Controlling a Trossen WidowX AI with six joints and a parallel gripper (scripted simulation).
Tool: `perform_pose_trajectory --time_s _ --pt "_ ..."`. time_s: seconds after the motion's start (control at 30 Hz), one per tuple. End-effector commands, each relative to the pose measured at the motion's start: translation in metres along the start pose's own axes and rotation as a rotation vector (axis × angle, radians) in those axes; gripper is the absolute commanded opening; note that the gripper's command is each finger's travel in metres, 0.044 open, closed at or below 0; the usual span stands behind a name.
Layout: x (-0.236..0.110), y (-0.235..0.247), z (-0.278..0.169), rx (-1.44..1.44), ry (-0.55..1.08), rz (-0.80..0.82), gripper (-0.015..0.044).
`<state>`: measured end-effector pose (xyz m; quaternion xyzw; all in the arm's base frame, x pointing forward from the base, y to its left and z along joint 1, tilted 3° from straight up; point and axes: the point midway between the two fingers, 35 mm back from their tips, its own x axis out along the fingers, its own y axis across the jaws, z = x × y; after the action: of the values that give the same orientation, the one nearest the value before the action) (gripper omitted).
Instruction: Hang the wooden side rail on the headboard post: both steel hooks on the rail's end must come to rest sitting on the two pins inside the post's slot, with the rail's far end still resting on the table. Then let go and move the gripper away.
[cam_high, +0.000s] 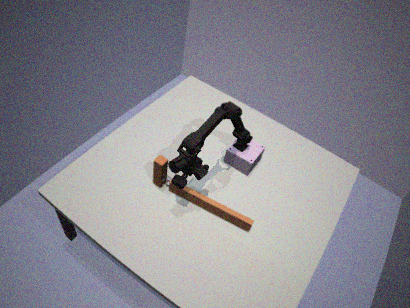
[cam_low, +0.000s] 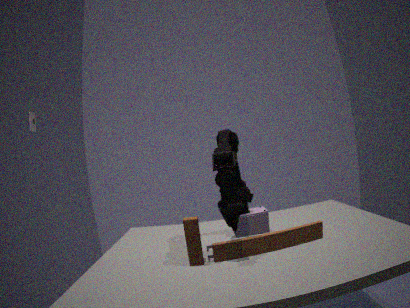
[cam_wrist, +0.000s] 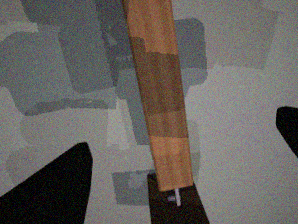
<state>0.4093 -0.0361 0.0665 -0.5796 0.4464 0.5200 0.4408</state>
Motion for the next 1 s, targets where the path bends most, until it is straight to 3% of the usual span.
perform_pose_trajectory --time_s 0.0,0.97 --pt "0.016 0.003 0.002 -0.006 -0.012 0.022 0.0440" --pt "0.061 0.003 0.002 -0.006 -0.012 0.023 0.0440"
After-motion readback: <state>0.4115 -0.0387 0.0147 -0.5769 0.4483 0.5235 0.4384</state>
